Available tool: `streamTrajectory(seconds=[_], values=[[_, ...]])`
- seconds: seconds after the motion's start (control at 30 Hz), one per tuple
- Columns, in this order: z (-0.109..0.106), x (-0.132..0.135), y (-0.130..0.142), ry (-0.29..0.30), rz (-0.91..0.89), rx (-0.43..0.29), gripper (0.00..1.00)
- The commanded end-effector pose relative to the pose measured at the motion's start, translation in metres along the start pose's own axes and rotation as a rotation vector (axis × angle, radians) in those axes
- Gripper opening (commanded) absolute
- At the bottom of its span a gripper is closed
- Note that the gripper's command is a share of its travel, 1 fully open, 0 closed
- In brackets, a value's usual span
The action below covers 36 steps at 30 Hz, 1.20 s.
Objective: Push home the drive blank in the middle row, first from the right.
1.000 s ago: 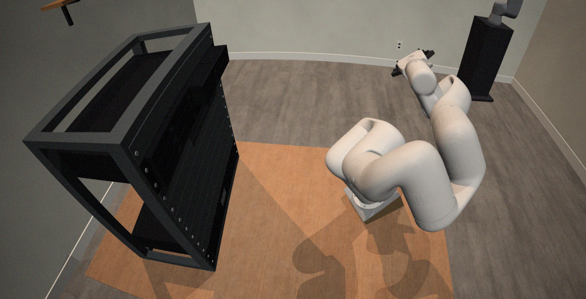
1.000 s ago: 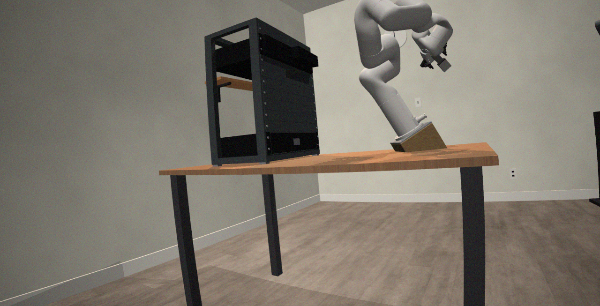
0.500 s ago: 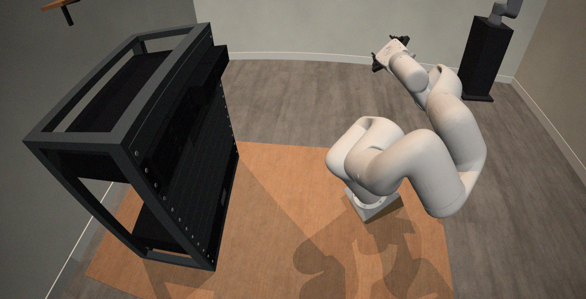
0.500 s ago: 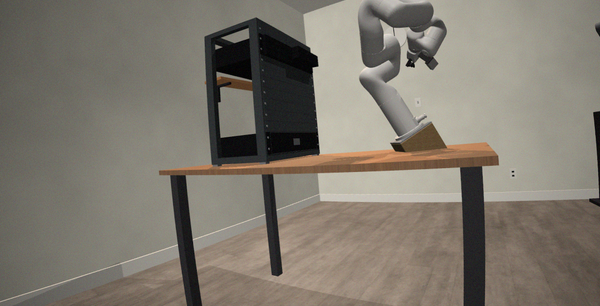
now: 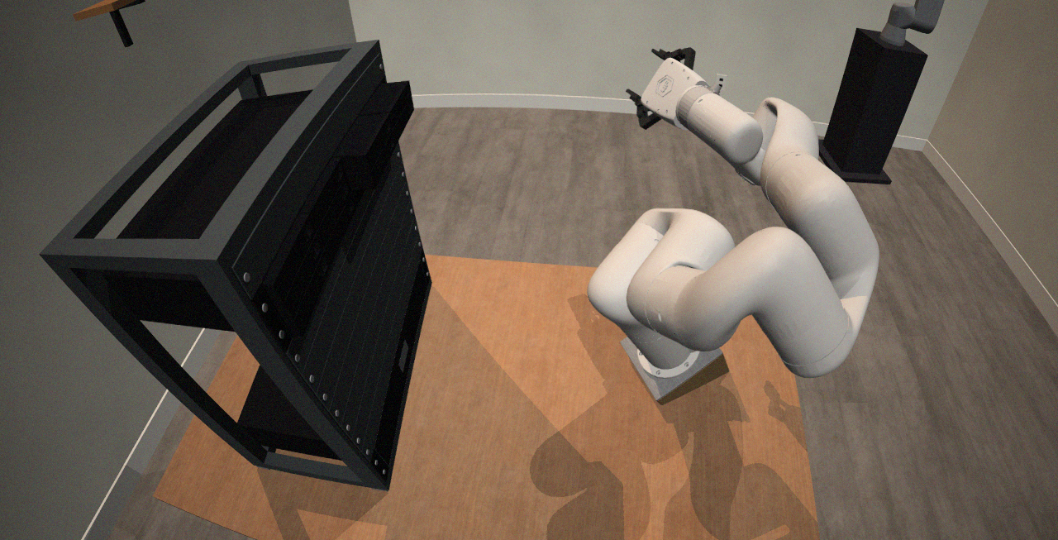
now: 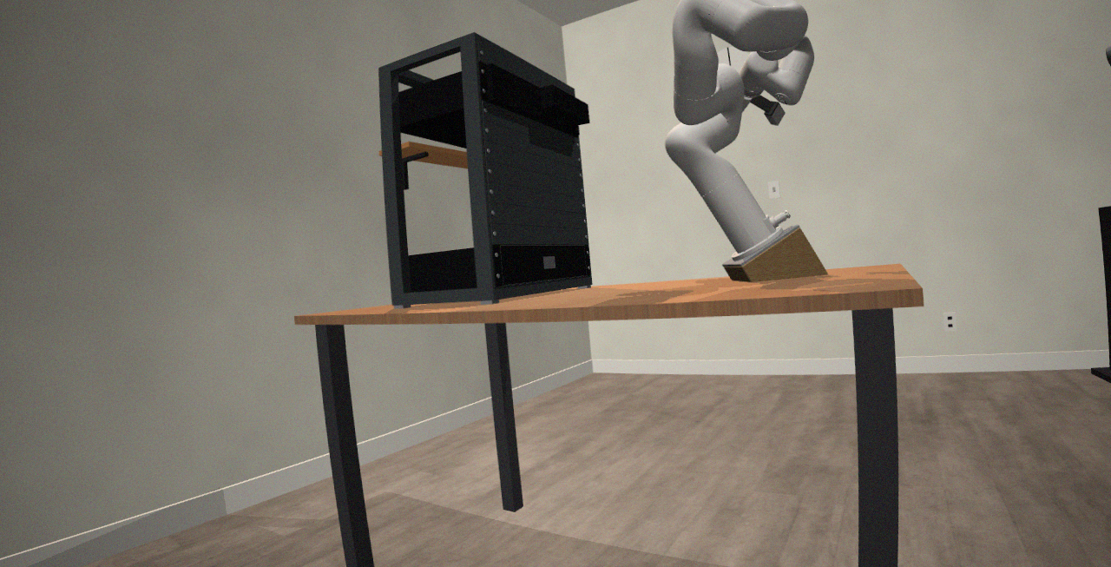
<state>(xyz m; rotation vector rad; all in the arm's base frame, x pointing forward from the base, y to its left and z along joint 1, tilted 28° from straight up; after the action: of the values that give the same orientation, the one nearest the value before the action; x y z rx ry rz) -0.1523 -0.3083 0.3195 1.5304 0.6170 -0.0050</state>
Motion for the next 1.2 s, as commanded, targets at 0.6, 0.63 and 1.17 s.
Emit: streamTrajectory(seconds=[0.6, 0.63, 1.17], values=[[-0.011, 0.055, 0.090, 0.197, -0.255, -0.430, 1.00], [-0.012, 0.057, 0.093, 0.205, -0.265, -0.449, 1.00], [-0.035, 0.084, 0.127, 0.286, -0.383, -0.680, 1.00]])
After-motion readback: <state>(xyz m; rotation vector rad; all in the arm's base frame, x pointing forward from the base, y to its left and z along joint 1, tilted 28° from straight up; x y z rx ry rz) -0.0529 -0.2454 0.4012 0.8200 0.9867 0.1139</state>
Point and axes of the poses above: the point where the finger pads meet when closed, its own z axis out along the fingers, its own x axis across the jaws, y = z × x, the point moved 7 cm from there along -z, back along the fingers, and after that the axes turned 5 degrees about z, right-handed, at the moved point
